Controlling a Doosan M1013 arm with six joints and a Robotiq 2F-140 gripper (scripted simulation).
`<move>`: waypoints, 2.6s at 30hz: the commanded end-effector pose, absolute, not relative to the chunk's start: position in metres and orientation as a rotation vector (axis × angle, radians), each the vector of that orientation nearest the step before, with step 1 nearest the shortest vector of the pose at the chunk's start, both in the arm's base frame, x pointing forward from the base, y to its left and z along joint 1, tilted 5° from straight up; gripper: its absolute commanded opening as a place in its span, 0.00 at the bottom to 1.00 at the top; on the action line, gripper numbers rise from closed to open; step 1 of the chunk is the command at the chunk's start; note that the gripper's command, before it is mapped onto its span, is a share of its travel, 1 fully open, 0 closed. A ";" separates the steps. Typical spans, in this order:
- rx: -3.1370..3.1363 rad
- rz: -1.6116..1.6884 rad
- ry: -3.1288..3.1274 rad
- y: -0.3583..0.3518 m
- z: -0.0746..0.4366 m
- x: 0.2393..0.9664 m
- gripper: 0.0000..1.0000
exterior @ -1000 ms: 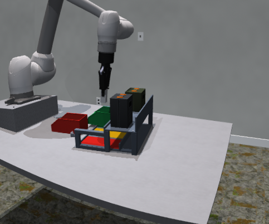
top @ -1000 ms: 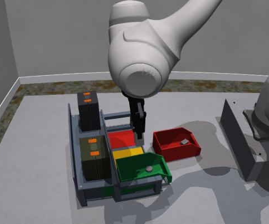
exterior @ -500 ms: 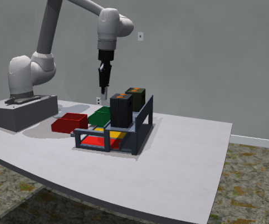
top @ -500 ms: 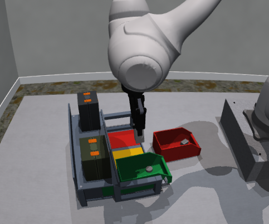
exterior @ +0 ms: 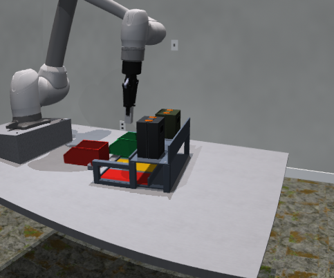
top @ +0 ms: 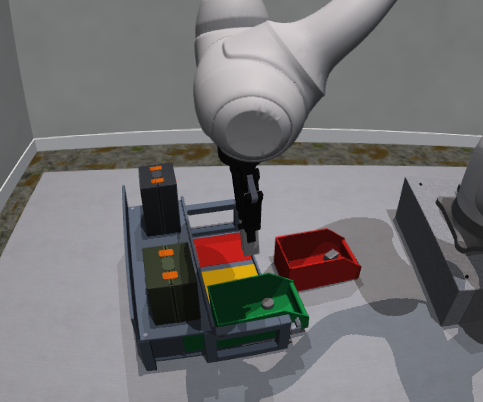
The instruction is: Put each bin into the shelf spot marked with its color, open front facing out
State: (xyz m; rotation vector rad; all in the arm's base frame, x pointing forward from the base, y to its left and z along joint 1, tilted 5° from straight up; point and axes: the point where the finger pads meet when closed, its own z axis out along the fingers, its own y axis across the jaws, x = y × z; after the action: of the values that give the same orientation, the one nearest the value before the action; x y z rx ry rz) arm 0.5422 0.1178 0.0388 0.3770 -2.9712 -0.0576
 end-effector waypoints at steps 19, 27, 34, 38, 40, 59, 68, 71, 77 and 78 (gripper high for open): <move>0.377 -0.058 -2.971 0.118 0.039 0.542 0.10; 0.377 -0.058 -2.971 0.118 0.039 0.542 0.10; 0.377 -0.058 -2.971 0.118 0.039 0.542 0.10; 0.376 -0.058 -2.971 0.118 0.039 0.542 0.10; 0.355 -0.056 -2.974 0.118 0.039 0.541 0.10; -0.724 -0.001 -2.935 0.128 0.033 0.481 0.10; -1.225 0.014 -2.780 0.131 0.029 0.452 0.10; -1.401 0.017 -2.702 0.132 0.028 0.441 0.10; -1.736 0.022 -2.512 0.133 0.024 0.419 0.10; -1.736 0.022 -2.512 0.133 0.024 0.419 0.10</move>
State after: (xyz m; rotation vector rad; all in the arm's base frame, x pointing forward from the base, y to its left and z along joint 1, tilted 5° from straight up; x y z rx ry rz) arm 0.4254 0.1326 0.0249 -1.6230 -2.5697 0.0033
